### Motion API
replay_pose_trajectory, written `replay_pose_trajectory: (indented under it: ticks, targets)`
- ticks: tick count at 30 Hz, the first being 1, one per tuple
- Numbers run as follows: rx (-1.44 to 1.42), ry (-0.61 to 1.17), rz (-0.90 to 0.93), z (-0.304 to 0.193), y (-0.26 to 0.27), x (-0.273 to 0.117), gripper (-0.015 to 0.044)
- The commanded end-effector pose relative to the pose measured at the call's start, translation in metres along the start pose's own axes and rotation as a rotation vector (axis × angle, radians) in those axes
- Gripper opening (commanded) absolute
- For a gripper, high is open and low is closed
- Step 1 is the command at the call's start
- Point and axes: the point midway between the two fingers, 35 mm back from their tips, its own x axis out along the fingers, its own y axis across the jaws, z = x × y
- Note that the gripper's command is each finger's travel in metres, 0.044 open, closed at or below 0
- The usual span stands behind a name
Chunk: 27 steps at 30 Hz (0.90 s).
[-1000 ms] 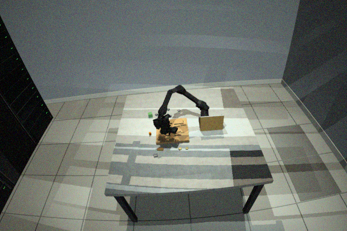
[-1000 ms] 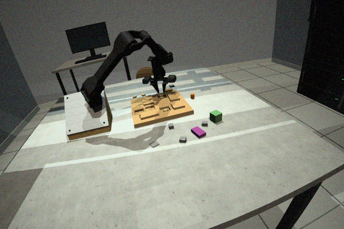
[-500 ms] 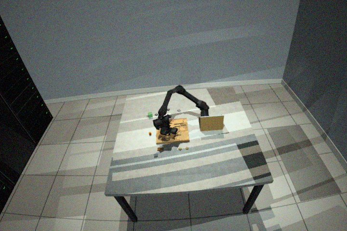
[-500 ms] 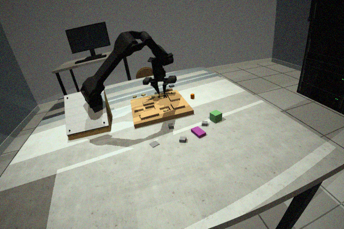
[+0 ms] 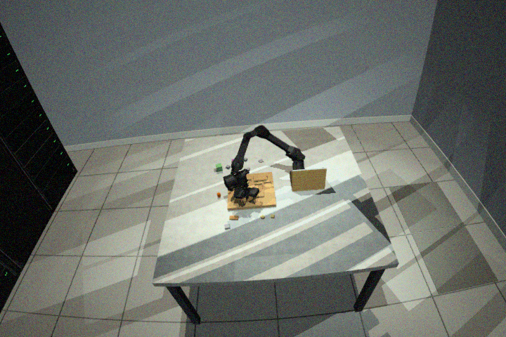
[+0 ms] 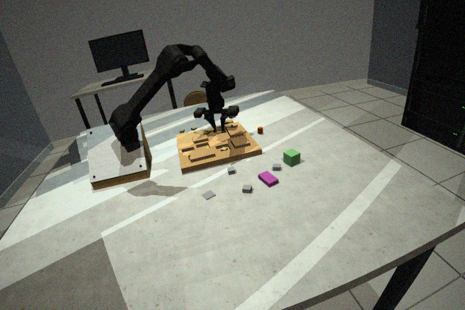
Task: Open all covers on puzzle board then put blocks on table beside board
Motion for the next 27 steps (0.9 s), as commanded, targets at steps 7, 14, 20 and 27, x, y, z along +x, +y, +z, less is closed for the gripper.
replay_pose_trajectory:
  ticks: [7,14,20,27]
  targets:
    - [-0.007,0.007,0.002,-0.002,0.001,0.005,0.0144]
    - [-0.007,0.007,0.002,-0.002,0.001,0.011,0.0144]
    - [-0.007,0.007,0.002,-0.002,0.001,0.015,0.0144]
    - [-0.001,0.002,0.001,-0.001,0.000,0.012,0.0097]
